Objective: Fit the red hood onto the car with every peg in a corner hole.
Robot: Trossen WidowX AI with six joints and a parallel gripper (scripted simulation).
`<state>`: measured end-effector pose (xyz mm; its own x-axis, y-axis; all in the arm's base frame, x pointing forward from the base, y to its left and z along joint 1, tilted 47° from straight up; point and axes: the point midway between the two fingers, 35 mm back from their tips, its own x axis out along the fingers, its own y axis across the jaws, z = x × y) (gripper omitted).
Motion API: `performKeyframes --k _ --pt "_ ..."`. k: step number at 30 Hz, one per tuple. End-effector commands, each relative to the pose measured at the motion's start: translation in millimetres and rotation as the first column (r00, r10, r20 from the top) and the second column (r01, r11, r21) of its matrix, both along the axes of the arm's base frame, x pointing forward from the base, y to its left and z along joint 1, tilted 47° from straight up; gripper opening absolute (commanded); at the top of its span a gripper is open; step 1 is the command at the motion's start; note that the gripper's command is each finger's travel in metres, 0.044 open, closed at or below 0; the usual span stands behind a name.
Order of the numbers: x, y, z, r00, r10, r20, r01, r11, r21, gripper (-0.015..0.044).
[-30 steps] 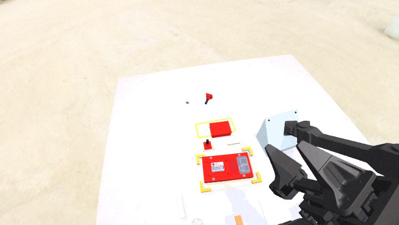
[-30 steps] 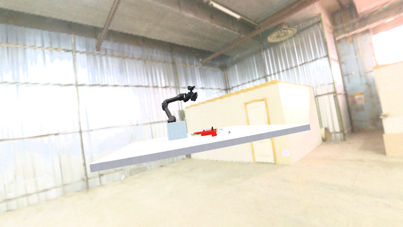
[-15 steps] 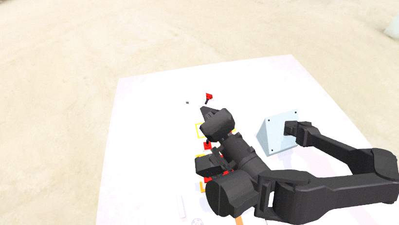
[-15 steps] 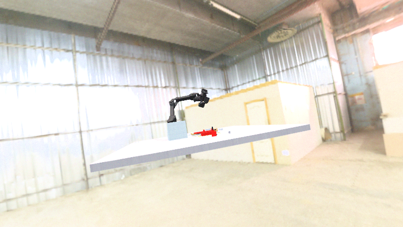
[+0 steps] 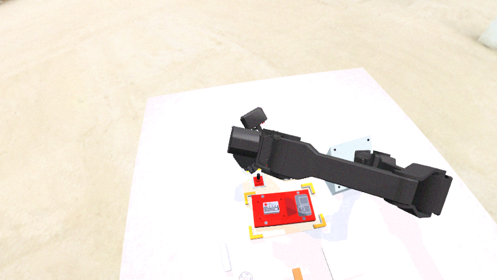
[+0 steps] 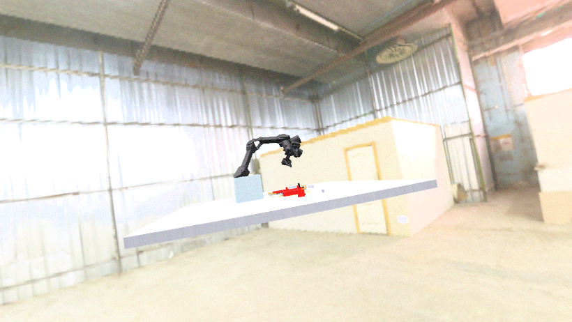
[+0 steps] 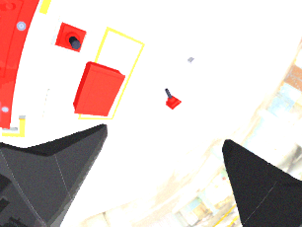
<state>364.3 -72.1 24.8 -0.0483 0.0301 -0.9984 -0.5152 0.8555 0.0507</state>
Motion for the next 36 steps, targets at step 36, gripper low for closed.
performKeyframes --k 36 --pt "-75.5 40.9 -116.9 0.868 -0.276 -0.412 0.479 0.683 0.552 0.044"
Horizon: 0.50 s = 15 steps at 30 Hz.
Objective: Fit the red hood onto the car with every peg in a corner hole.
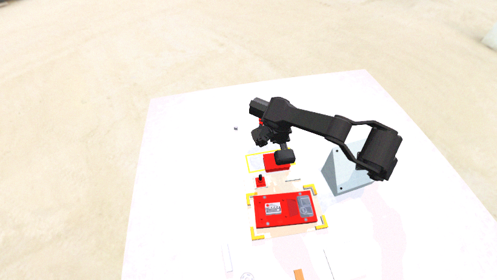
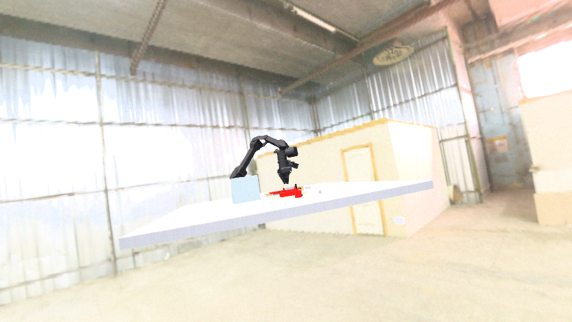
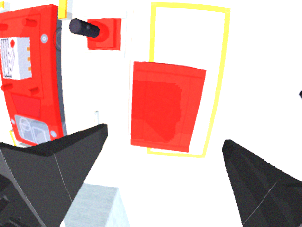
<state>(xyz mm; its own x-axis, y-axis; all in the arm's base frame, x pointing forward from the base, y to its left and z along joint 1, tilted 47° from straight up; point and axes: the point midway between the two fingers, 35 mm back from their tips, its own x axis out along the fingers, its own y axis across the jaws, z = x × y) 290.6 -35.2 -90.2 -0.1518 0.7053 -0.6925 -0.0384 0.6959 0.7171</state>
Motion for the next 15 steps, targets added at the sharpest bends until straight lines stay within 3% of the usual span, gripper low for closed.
performKeyframes --k 1,15 --pt "-1.9 4.5 -2.5 1.0 -0.002 -0.008 0.002 1.0 0.005 0.044" --pt "-2.8 11.8 -9.4 1.0 -0.002 -0.008 0.002 1.0 0.005 0.044"
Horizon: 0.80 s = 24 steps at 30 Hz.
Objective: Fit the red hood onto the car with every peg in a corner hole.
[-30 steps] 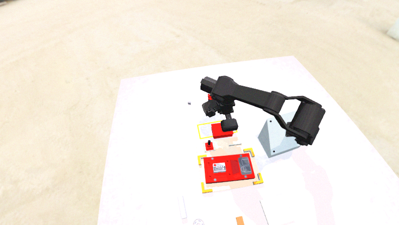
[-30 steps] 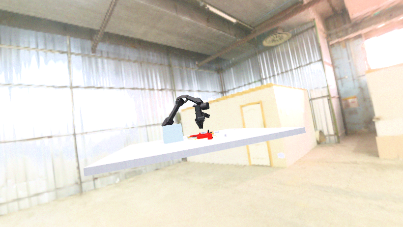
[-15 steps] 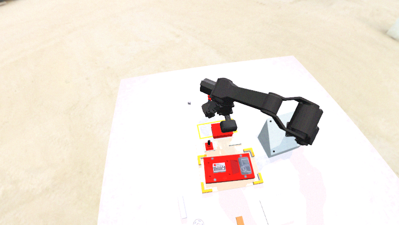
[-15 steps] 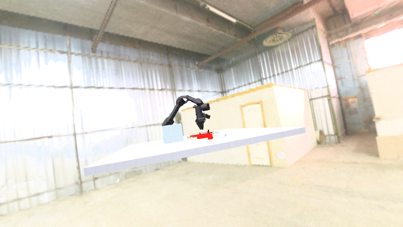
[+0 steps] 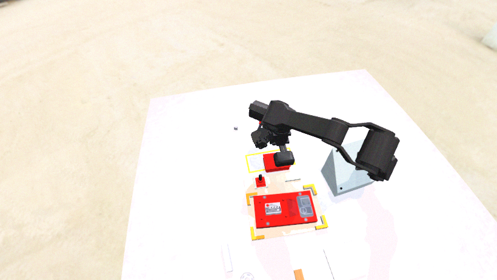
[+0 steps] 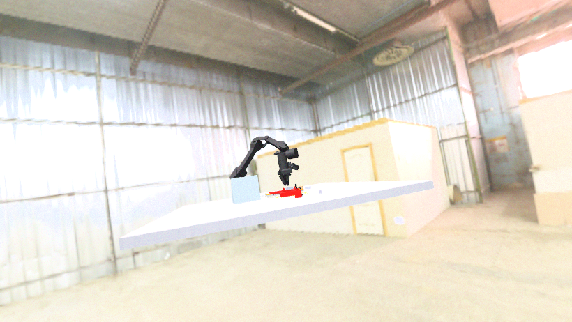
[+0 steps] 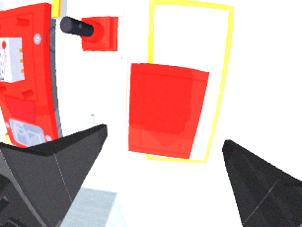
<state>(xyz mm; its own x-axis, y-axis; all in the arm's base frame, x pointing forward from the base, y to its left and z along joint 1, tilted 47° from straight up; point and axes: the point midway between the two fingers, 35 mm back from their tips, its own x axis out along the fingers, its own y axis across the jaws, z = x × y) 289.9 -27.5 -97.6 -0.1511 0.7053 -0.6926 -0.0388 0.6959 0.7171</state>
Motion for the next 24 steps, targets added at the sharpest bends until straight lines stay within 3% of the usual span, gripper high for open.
performKeyframes --k 1,24 --pt "-2.2 4.6 -2.4 1.0 -0.002 -0.008 0.002 1.0 0.006 0.044" --pt "-4.2 16.4 -13.4 1.0 -0.002 -0.008 0.002 1.0 0.007 0.044"
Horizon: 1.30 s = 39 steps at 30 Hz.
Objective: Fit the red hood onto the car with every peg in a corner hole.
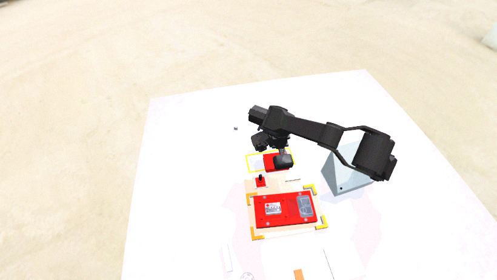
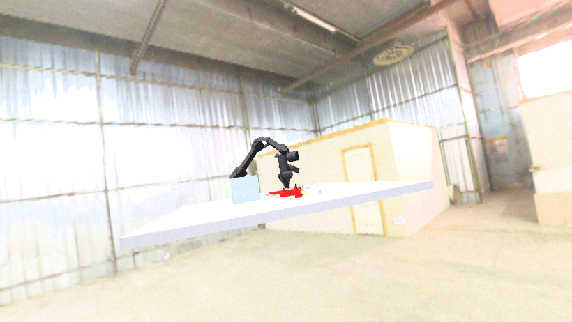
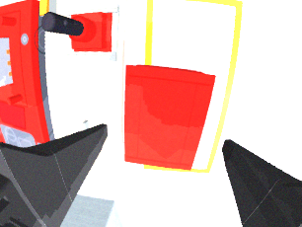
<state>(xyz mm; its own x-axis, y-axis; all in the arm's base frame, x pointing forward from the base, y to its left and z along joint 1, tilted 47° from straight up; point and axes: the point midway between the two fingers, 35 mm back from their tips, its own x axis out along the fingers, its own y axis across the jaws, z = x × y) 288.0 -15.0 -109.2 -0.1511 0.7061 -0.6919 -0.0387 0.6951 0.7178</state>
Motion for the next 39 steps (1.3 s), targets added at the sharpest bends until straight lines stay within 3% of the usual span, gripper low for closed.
performKeyframes --k 1,39 --pt "-2.3 4.5 -2.3 1.0 -0.002 -0.008 0.002 1.0 0.005 0.044" --pt "-5.1 19.5 -16.3 1.0 -0.002 -0.008 0.002 1.0 0.007 0.044"
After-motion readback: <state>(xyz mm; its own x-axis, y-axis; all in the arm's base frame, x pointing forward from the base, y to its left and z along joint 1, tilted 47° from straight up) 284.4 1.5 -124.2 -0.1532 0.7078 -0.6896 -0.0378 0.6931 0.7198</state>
